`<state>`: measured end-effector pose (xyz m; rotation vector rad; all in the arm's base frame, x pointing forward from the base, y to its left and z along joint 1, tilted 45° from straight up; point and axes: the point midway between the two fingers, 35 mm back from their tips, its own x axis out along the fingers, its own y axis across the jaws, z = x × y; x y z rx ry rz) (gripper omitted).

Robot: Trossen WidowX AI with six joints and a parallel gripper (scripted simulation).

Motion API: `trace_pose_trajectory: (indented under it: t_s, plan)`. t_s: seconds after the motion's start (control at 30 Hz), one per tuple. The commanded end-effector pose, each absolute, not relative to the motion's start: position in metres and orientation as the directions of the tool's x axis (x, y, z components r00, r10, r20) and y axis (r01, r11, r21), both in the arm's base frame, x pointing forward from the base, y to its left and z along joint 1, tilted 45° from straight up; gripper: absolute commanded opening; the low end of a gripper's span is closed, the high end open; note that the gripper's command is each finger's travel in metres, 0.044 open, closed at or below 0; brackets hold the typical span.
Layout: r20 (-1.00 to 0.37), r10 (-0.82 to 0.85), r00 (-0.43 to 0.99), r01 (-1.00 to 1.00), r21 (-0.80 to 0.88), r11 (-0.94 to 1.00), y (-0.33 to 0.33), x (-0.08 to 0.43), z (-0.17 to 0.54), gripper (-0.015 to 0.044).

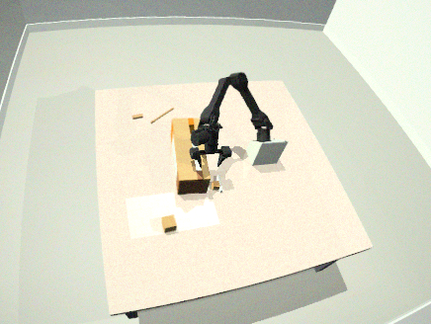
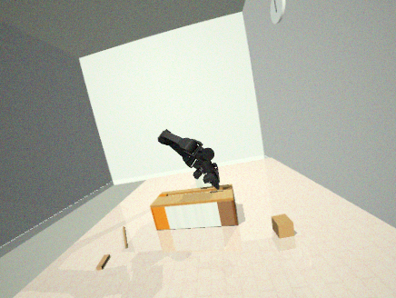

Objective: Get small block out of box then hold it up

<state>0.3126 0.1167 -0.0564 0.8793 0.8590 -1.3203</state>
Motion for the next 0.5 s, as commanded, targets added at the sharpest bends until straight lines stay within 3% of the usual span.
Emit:
trace_pose_trajectory:
  t_s: [0.0, 0.1, 0.17, 0.27, 0.47]
  plan:
    - [-0.906, -0.418, 0.073, 0.997, 0.057, 0.05, 0.134, 0.312, -0.037, 0.04]
    - [-0.906, -0.414, 0.086, 0.996, 0.066, 0.061, 0.132, 0.314, -0.041, 0.04]
    - [-0.904, -0.418, 0.089, 0.993, 0.047, 0.109, 0.133, 0.314, -0.042, 0.0348]
    - [-0.891, -0.439, 0.115, 0.936, -0.05, 0.348, 0.137, 0.312, -0.044, 0.0285]
    - [-0.855, -0.484, 0.186, 0.554, -0.316, 0.77, 0.147, 0.309, -0.05, 0.0285]
